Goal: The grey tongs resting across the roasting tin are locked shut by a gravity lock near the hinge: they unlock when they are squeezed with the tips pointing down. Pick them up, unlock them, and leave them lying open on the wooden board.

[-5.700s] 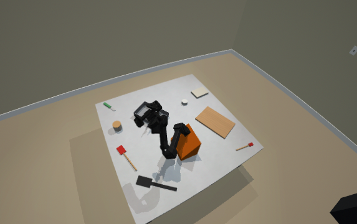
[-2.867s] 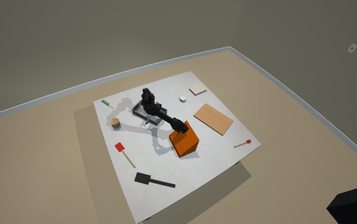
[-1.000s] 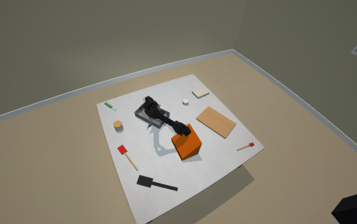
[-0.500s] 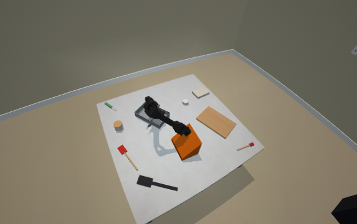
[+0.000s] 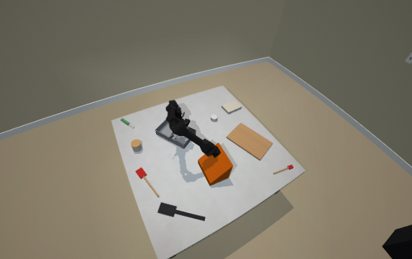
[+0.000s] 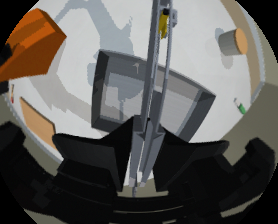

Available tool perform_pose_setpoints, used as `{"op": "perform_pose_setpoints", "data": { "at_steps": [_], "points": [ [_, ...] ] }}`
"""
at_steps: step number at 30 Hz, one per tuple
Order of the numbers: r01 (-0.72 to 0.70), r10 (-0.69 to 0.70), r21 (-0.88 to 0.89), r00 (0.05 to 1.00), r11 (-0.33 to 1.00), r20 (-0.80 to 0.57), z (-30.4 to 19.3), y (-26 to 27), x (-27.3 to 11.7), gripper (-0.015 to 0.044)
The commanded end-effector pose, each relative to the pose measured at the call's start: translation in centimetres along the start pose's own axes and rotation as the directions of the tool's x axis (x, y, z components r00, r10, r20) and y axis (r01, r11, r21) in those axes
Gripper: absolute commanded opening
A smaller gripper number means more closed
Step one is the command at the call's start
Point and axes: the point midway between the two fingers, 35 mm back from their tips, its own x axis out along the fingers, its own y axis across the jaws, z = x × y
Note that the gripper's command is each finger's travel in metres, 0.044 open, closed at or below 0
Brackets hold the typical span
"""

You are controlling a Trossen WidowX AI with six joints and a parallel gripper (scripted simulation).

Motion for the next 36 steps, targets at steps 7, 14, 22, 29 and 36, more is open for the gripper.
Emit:
{"op": "perform_pose_setpoints", "data": {
  "at_steps": [7,14,22,29,36],
  "points": [
    [0.009,-0.009,-0.014,1.000,1.000,0.002,0.7,-0.2,-2.4,-0.0150],
    [0.003,-0.003,0.083,1.000,0.997,-0.001,0.1,0.2,-2.2,-0.0150],
    [0.003,0.002,0.394,1.000,0.919,-0.013,-1.8,1.0,-2.4,-0.0150],
    [0.008,0.007,0.638,1.000,0.770,-0.020,-3.4,1.9,-2.4,-0.0150],
    [0.016,0.011,0.828,1.000,0.561,-0.027,-5.0,2.7,-2.5,-0.0150]
  ]
}}
